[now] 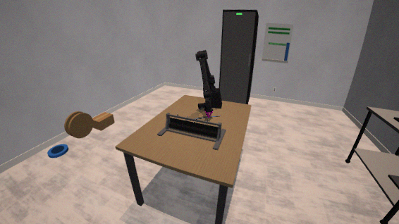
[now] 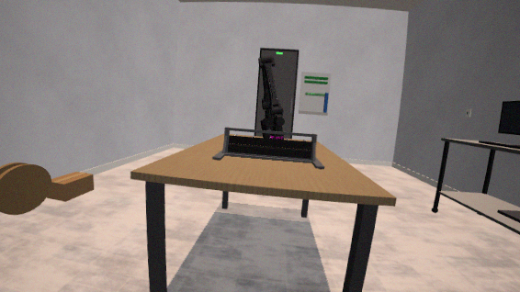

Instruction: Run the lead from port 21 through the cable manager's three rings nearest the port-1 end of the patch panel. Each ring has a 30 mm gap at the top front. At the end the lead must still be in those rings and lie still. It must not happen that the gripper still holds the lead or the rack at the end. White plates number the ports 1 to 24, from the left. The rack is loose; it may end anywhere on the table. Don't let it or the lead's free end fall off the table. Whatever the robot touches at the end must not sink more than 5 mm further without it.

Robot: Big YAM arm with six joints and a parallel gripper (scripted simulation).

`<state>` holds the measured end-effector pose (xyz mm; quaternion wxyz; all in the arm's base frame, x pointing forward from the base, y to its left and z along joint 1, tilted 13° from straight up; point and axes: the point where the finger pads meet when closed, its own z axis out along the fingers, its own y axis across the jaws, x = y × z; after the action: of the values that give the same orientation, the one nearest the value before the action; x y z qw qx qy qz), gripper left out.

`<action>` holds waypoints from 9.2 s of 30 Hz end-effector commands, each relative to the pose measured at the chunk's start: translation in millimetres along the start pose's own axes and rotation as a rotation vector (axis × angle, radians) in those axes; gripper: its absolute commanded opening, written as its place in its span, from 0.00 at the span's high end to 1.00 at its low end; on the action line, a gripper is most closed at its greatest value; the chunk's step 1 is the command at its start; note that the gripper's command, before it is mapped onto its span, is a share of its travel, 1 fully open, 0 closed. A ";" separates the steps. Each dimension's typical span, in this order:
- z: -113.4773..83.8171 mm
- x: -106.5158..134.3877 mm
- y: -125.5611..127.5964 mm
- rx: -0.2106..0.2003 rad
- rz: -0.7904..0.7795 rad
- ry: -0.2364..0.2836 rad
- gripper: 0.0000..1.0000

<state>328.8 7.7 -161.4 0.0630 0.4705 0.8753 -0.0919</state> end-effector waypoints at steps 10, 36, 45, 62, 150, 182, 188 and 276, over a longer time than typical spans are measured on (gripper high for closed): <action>5.8 -9.6 9.4 -0.020 0.010 -0.013 0.68; 6.0 -10.6 11.1 -0.026 0.011 -0.015 0.68; 6.0 -10.6 11.1 -0.026 0.011 -0.015 0.68; 6.0 -10.6 11.1 -0.026 0.011 -0.015 0.68; -6.3 -10.0 11.8 -0.029 0.011 -0.017 1.00; -35.7 -1.1 7.2 -0.021 0.001 -0.012 1.00; -40.0 -0.3 5.7 -0.019 -0.001 -0.011 1.00; -196.8 -49.6 272.9 -0.076 0.632 0.002 1.00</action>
<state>556.4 140.0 -23.1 0.0891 0.7168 0.6882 -0.0681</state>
